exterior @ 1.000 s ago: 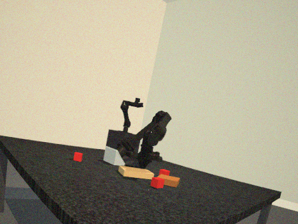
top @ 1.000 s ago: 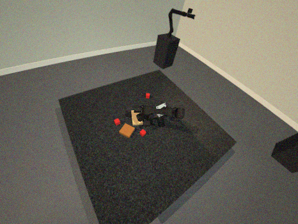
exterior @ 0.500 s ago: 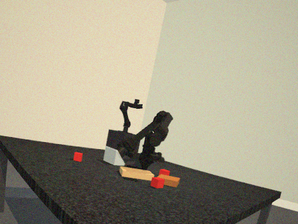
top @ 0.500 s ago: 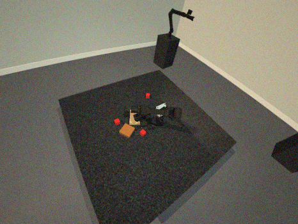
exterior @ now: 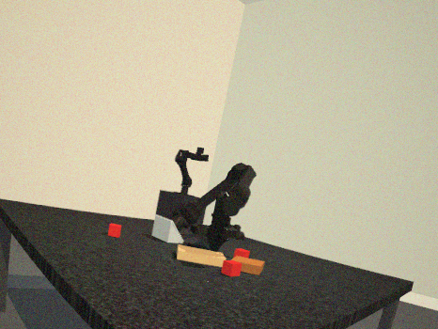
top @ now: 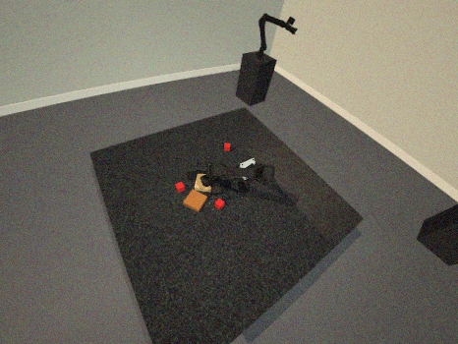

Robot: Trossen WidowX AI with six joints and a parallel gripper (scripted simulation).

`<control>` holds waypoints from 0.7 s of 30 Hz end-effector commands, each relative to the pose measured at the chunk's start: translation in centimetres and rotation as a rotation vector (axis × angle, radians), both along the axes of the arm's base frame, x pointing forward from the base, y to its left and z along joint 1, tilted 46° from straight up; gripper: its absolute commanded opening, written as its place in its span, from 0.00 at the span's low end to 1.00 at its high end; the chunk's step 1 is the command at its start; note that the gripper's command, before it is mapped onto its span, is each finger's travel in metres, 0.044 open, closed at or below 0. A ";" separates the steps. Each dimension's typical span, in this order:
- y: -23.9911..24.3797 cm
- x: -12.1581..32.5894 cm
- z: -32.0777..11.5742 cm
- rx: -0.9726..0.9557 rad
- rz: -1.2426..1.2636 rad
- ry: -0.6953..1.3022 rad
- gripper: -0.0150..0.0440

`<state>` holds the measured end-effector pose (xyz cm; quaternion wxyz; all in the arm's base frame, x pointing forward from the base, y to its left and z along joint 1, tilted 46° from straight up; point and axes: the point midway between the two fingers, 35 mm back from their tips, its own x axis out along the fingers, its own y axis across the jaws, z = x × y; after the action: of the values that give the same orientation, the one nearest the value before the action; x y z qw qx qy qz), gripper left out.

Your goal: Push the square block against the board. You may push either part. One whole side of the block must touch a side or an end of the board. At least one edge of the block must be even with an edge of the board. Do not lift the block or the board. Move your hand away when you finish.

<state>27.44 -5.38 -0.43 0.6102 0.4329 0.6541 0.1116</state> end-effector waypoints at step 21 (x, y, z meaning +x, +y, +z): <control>-1.5 2.5 -1.2 0.003 -0.002 -0.001 0.25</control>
<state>29.97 -6.93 -1.50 0.6116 0.4328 0.6528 0.1120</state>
